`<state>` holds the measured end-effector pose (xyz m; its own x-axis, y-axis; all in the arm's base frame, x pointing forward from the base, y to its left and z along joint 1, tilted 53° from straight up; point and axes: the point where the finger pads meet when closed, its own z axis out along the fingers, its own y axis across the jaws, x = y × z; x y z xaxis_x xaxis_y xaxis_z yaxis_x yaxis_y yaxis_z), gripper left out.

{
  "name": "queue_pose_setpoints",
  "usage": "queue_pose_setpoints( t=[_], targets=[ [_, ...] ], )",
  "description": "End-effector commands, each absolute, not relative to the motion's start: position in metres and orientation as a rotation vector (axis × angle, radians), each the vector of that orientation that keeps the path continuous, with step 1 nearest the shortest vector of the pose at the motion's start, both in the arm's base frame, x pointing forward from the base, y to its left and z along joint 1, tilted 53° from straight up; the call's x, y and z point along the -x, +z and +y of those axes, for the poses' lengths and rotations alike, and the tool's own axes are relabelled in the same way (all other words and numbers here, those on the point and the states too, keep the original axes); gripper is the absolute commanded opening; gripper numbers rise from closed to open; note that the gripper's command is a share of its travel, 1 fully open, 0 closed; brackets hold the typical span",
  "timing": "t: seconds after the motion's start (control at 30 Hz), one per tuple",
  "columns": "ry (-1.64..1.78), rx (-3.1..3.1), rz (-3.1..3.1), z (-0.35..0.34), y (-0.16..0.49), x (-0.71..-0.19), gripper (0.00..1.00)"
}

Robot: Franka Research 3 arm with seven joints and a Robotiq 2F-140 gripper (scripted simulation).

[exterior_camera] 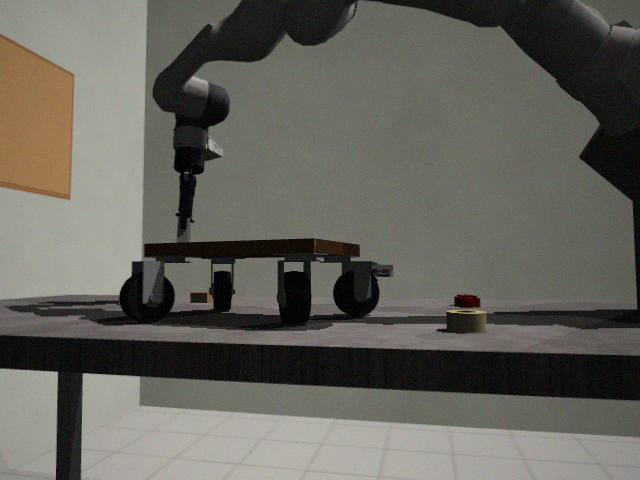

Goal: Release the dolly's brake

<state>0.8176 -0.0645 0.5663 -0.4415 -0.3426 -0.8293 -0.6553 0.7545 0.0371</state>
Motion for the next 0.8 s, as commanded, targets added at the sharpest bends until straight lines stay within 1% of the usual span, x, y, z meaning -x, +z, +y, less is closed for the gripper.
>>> queue_pose_setpoints(
  t=[0.0,0.23,0.27,0.4,0.43,0.77],
  targets=[
    [0.34,0.854,1.926,-0.045,0.594,-0.824,0.0],
    [0.306,0.888,1.874,-0.033,0.607,-0.824,0.0],
    [0.267,0.922,1.818,-0.02,0.622,-0.823,0.0],
    [0.267,0.922,1.818,-0.02,0.622,-0.823,0.0],
    [0.224,0.955,1.756,-0.007,0.637,-0.821,0.0],
    [0.224,0.955,1.756,-0.007,0.637,-0.821,0.0]
  ],
)
